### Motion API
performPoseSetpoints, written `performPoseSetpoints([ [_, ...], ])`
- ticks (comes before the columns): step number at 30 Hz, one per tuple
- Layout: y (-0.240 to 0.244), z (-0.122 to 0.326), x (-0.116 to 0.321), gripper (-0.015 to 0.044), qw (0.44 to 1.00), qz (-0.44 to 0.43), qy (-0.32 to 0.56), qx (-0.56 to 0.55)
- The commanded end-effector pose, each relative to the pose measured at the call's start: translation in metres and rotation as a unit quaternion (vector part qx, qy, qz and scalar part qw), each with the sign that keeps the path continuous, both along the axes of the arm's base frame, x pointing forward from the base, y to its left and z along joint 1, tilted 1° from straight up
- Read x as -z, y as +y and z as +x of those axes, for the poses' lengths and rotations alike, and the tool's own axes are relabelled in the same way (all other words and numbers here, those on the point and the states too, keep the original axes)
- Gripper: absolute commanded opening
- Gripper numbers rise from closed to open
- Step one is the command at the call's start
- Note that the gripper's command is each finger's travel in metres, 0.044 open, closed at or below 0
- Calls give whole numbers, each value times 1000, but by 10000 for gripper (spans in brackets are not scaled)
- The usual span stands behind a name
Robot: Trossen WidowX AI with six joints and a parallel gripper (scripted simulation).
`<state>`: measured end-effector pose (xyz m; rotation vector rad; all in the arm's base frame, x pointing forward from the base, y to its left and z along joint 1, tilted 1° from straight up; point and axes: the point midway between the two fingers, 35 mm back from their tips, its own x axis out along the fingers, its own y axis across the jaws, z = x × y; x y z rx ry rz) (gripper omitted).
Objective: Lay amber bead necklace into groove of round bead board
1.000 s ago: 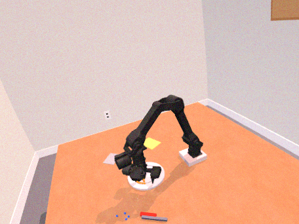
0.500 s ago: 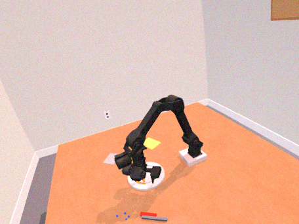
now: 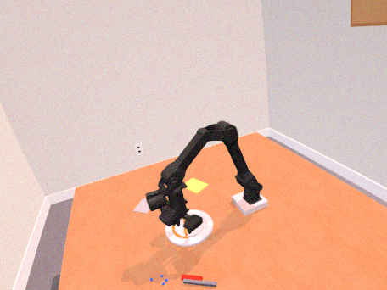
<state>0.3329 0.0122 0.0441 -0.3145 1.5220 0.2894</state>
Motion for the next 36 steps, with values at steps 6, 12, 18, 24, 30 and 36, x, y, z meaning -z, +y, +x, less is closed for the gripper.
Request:
performPoseSetpoints([
  [6, -77, -19, -24, 120, 794, 16, -8, 608],
  [12, -81, -21, -25, 120, 770, 17, -9, 638],
  [18, -81, -21, -25, 120, 770, 17, -9, 638],
  [24, -81, -21, -25, 120, 770, 17, -9, 638],
  [30, -81, -21, -24, 120, 770, 17, -9, 638],
  [36, -81, -19, -18, 120, 773, 17, -11, 634],
])
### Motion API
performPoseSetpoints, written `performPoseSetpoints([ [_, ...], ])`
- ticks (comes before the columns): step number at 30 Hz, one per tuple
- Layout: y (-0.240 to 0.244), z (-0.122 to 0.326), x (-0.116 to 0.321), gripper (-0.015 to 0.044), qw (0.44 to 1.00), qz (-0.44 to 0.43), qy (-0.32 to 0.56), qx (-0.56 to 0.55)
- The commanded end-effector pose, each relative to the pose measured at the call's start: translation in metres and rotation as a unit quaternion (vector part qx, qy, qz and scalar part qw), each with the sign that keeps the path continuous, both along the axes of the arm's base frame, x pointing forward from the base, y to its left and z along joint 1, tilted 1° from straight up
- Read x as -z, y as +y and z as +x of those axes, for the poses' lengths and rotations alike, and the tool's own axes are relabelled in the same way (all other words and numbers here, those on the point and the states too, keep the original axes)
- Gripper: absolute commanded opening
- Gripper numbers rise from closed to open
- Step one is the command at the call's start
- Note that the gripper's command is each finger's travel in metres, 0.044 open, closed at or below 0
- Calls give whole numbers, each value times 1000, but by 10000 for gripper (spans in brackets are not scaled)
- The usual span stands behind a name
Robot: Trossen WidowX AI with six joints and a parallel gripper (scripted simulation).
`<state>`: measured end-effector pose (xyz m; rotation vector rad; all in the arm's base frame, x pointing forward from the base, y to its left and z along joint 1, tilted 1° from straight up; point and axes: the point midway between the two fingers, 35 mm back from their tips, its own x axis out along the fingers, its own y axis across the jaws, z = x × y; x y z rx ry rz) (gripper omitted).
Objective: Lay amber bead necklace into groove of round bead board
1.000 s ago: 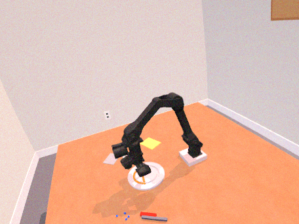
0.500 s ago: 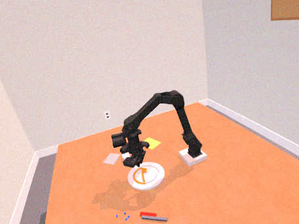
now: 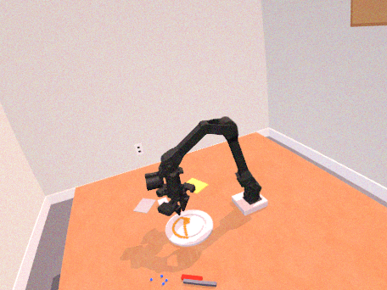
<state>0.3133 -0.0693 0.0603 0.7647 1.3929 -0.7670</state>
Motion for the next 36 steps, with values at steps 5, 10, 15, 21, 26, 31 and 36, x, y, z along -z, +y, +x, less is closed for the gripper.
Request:
performPoseSetpoints([
  [5, 0, 0, 2, 120, 1000, 0, -1, 0],
  [10, 0, 1, 10, 120, 1000, 0, -1, 1],
  [15, 0, 1, 18, 120, 1000, 0, 0, 3],
  [21, -1, 0, 27, 120, 1000, 1, 0, 4],
  [26, -1, 0, 31, 120, 1000, 1, 1, 5],
  [31, 0, 0, 29, 0, 1000, 1, 2, 1],
  [36, 0, 0, 29, 0, 1000, 1, 2, 1],
])
